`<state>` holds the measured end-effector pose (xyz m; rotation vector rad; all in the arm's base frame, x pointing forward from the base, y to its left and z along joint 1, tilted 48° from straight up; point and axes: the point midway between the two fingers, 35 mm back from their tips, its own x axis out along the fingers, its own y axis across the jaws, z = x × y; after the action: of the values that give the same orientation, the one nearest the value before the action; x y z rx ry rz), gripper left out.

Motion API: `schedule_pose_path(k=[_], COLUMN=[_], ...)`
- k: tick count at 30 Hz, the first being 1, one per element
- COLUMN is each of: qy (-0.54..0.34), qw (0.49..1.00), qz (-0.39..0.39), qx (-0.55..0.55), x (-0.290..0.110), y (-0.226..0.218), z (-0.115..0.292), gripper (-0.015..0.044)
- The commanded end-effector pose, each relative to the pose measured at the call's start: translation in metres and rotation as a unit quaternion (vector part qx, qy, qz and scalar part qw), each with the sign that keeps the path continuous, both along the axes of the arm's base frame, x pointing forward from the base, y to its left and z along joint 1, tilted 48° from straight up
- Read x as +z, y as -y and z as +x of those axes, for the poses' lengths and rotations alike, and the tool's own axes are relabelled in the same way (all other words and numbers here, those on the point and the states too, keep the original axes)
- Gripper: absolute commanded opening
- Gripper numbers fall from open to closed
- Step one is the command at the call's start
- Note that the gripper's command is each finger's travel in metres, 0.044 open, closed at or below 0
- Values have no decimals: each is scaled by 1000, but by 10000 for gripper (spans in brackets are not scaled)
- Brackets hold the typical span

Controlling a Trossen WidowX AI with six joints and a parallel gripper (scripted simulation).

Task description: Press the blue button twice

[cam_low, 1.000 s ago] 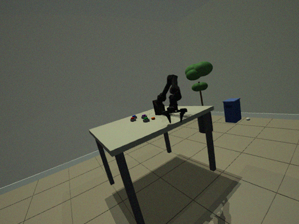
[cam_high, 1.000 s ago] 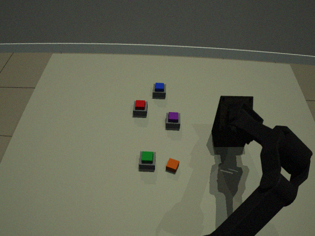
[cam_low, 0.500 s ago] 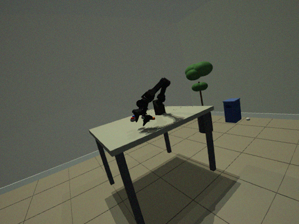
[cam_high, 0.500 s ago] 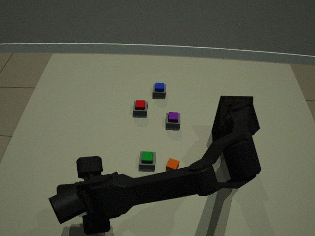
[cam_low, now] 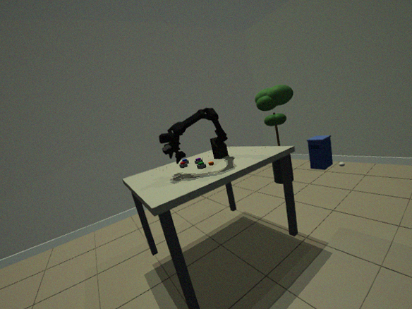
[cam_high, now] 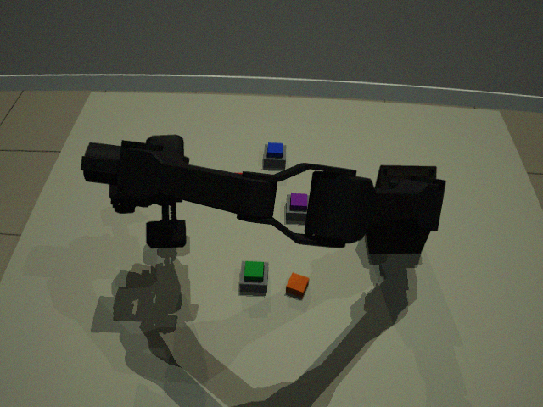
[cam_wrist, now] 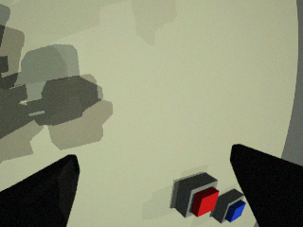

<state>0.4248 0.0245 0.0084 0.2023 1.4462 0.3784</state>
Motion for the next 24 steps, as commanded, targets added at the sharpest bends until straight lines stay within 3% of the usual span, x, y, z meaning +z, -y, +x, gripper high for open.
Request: schedule_pose_path(k=[1, 12, 20, 24], qy=[-34, -101, -99, -79], qw=[999, 989, 974, 973], qz=[14, 106, 205, 215], qx=[4, -3, -19, -26], x=[-29, -104, -141, -143], y=[40, 140, 180, 193], z=[-16, -95, -164, -177], gripper=[400, 400, 400, 400])
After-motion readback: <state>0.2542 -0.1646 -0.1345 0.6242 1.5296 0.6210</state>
